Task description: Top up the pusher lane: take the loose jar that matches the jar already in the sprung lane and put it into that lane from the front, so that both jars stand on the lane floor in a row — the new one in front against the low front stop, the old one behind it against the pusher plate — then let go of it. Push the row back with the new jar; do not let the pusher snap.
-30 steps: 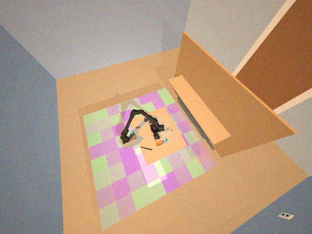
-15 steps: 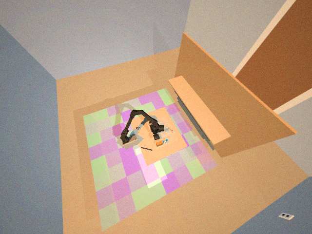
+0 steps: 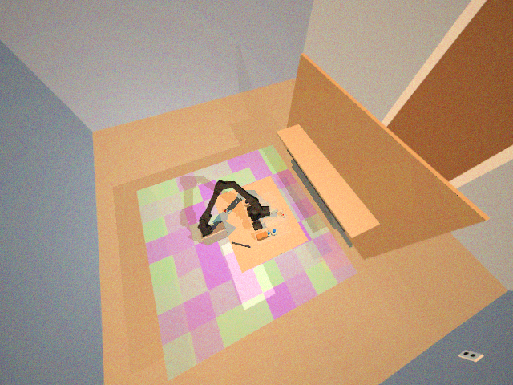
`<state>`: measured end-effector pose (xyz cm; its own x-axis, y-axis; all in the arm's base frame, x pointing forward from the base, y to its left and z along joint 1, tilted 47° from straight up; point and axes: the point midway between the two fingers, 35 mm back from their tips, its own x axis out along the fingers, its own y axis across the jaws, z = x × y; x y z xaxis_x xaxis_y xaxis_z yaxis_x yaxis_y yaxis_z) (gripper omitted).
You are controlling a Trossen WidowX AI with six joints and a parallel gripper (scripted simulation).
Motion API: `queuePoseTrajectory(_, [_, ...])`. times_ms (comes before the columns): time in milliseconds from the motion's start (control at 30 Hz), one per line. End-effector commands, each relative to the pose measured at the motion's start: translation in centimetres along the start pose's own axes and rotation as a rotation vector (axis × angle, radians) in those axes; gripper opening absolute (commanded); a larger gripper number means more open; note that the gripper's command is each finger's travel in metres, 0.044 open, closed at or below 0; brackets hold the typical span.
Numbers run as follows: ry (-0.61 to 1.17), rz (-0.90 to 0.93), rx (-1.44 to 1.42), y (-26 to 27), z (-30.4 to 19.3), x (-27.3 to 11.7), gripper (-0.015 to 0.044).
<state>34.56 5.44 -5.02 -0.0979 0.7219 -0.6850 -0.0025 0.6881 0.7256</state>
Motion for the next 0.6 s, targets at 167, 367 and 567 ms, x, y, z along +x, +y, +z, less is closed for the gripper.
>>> queuePoseTrajectory(167, [-0.022,0.007,-0.025,0.35,0.76,0.39,0.0000])
queuePoseTrajectory(367, [-0.022,0.007,-0.025,0.38,0.73,0.60,0.0000])
queuePoseTrajectory(567, [-0.022,0.007,-0.025,0.41,0.70,0.82,0.0000])
